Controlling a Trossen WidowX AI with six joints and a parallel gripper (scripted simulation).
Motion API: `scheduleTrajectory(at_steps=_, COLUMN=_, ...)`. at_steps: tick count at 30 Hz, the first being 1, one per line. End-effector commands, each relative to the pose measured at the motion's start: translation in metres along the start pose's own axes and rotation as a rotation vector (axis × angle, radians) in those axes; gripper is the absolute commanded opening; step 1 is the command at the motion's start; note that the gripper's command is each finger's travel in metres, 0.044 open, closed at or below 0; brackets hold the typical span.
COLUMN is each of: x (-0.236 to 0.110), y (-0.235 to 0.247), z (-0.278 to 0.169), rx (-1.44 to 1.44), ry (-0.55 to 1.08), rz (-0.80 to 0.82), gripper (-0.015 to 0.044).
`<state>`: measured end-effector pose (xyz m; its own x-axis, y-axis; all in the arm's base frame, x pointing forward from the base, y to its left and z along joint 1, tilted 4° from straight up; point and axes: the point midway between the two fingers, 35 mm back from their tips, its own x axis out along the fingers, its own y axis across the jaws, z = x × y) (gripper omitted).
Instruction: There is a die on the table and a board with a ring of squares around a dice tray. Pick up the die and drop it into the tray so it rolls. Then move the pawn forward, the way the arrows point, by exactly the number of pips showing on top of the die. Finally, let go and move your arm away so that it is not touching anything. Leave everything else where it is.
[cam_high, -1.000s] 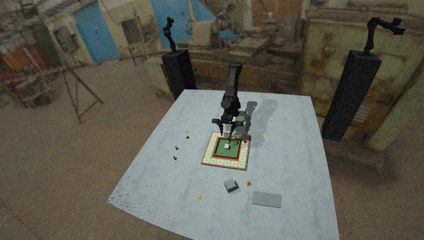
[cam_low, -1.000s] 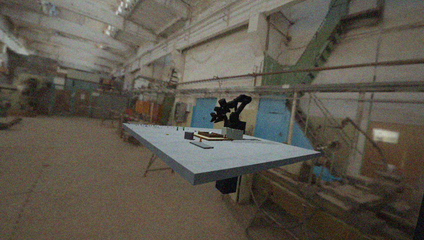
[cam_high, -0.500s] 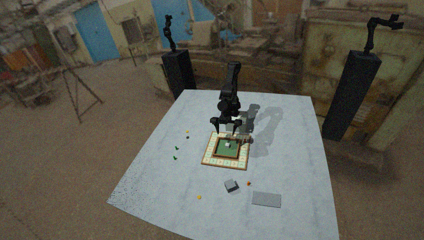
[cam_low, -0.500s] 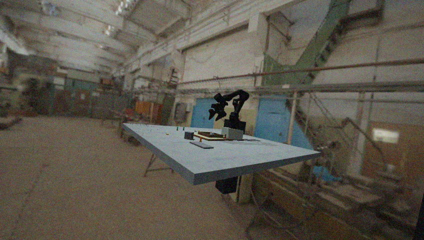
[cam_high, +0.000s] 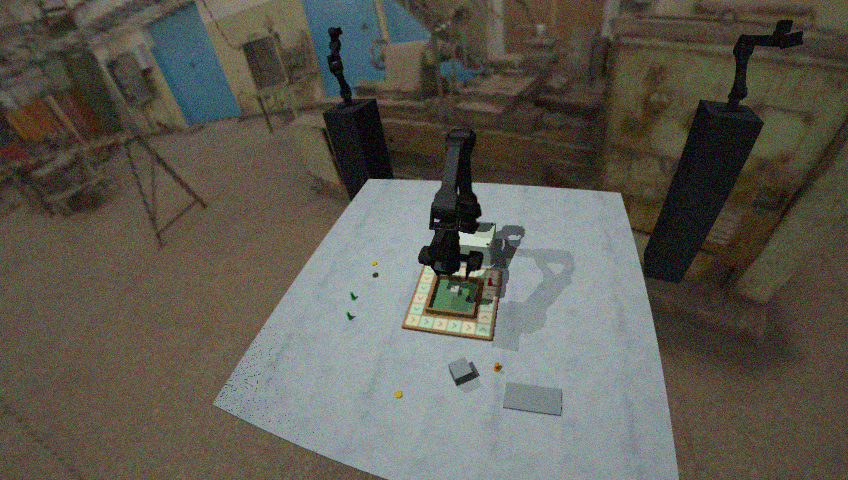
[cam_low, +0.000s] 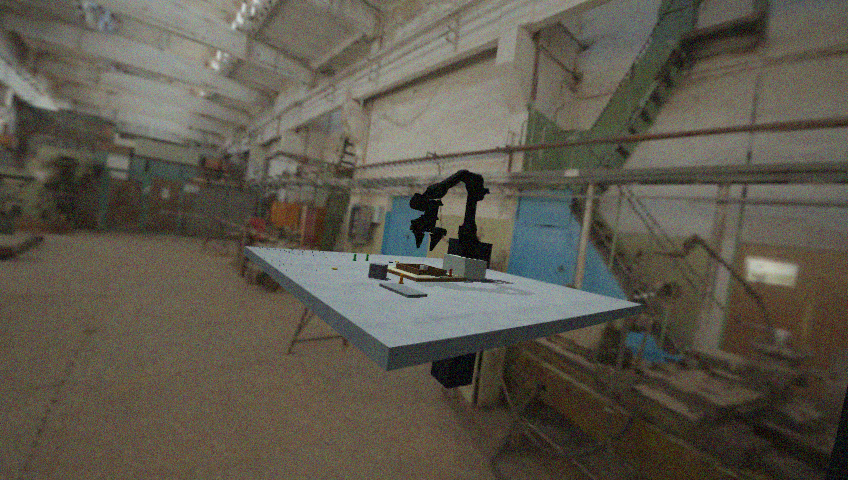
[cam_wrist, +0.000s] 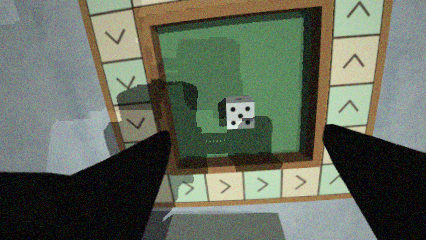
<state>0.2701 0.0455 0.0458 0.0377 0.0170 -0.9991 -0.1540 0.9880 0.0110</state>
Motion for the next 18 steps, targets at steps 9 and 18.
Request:
scheduleTrajectory(at_steps=9, x=0.025, y=0.101, z=-0.067, rx=0.412, ry=0.074, rz=-0.006, gripper=0.0200)
scheduleTrajectory(at_steps=18, x=0.027, y=0.106, z=-0.073, rx=0.441, ry=0.079, rz=-0.010, gripper=0.0200)
